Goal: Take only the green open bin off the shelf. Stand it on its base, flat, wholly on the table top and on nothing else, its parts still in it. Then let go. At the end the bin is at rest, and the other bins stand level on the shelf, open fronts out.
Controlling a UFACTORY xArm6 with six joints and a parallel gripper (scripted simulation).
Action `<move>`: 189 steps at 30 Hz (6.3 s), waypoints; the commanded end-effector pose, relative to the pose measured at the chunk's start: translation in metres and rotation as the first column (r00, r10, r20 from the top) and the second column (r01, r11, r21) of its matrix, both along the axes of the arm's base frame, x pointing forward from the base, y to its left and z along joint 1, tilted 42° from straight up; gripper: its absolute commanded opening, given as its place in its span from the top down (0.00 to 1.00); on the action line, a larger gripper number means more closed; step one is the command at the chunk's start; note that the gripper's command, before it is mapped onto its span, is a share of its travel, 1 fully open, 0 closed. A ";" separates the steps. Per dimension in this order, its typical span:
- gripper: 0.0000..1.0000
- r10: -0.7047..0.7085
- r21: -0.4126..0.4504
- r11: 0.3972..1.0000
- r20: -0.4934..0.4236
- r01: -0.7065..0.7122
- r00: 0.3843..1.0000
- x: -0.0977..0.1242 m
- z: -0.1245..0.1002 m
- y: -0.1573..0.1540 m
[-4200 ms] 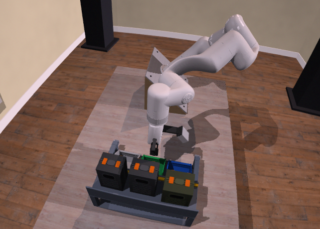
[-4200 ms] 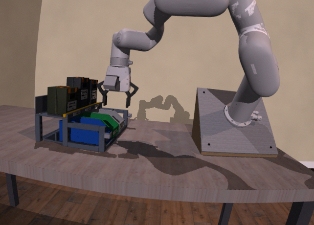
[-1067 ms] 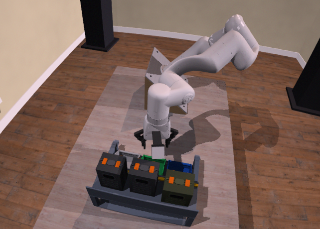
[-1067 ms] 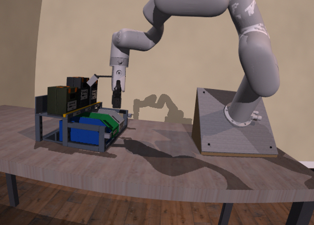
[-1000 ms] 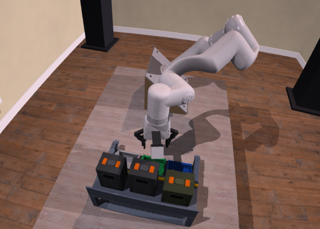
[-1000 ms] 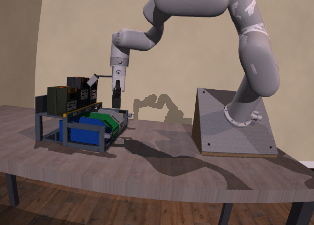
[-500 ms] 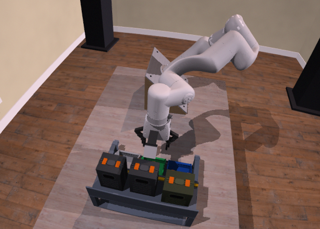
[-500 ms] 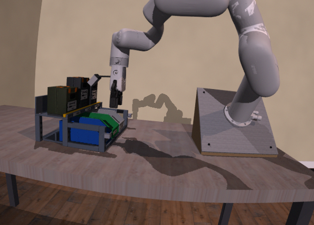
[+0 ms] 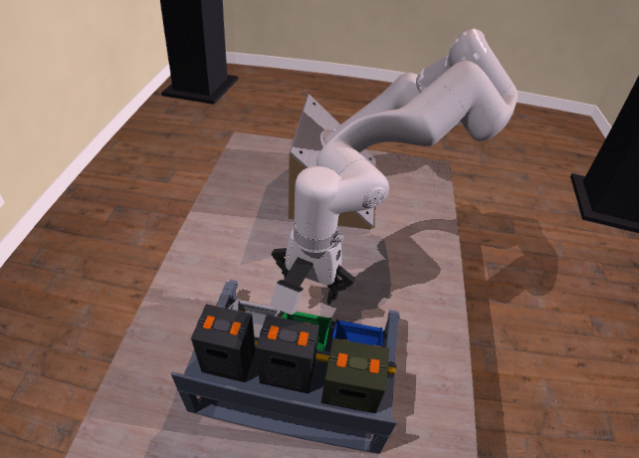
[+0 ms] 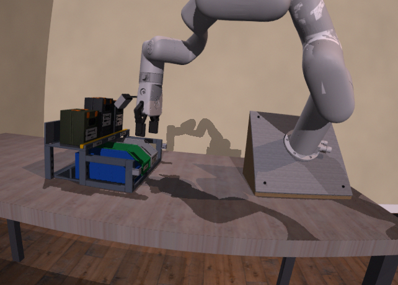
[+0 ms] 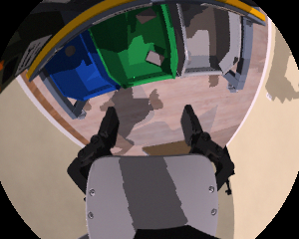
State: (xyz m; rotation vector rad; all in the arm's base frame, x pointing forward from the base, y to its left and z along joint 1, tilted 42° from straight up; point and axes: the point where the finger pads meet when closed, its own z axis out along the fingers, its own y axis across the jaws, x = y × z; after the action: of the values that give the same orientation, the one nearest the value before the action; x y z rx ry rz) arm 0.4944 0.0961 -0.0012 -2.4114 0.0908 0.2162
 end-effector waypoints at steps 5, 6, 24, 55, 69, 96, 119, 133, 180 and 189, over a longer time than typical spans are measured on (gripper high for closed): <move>0.00 -0.156 -0.038 0.988 -0.131 0.153 0.979 0.001 0.001 -0.001; 0.00 -0.195 -0.050 0.981 -0.163 0.189 0.967 0.001 0.001 -0.001; 0.00 -0.380 -0.129 0.925 -0.312 0.357 0.871 0.001 0.001 -0.001; 0.00 -0.631 -0.302 0.770 -0.490 0.561 0.602 0.001 0.001 -0.001; 0.00 -0.680 -0.352 0.721 -0.520 0.596 0.516 0.001 0.001 -0.001; 0.00 -0.793 -0.515 0.551 -0.569 0.657 0.219 0.001 0.001 -0.001; 0.00 -0.793 -0.515 0.551 -0.569 0.657 0.219 0.001 0.001 -0.001; 0.00 -0.793 -0.515 0.551 -0.569 0.657 0.219 -0.002 -0.021 0.019; 0.00 -0.793 -0.515 0.551 -0.569 0.657 0.219 -0.008 -0.051 0.046; 0.00 -0.792 -0.515 0.551 -0.569 0.657 0.219 -0.008 -0.051 0.045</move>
State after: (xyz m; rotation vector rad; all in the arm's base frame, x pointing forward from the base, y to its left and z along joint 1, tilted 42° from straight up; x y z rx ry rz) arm 0.4848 0.1426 -0.0532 -1.9382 1.7004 0.7932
